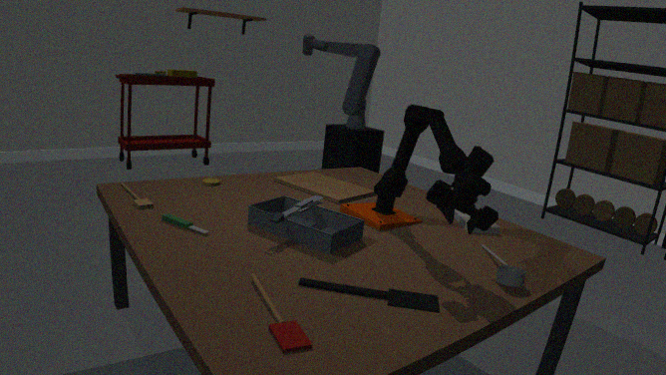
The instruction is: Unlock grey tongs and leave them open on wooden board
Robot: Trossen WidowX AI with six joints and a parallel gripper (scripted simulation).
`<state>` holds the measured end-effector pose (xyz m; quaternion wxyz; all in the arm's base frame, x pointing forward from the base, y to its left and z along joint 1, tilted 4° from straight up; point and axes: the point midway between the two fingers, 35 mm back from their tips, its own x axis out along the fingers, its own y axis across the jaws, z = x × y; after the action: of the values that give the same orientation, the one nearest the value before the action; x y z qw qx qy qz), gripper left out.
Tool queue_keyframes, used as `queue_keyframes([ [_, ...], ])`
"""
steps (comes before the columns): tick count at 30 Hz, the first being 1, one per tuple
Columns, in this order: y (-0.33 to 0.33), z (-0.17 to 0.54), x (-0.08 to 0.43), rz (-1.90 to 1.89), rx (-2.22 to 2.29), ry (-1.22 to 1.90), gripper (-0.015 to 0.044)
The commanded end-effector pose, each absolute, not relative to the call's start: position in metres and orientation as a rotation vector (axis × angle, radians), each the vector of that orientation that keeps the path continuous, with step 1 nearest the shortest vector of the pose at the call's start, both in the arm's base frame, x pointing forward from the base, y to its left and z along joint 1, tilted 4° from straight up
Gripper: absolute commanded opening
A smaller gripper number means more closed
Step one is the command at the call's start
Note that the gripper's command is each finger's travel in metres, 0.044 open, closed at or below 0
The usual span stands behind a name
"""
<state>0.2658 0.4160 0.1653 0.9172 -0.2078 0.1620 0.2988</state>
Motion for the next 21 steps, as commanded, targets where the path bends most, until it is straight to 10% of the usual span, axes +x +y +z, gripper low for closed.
queue_keyframes([
  [1,0.373,0.15,0.313,0.5,-0.493,0.44,0.026],
  [21,0.047,0.102,0.399,-0.053,-0.65,1.284,0.026],
])
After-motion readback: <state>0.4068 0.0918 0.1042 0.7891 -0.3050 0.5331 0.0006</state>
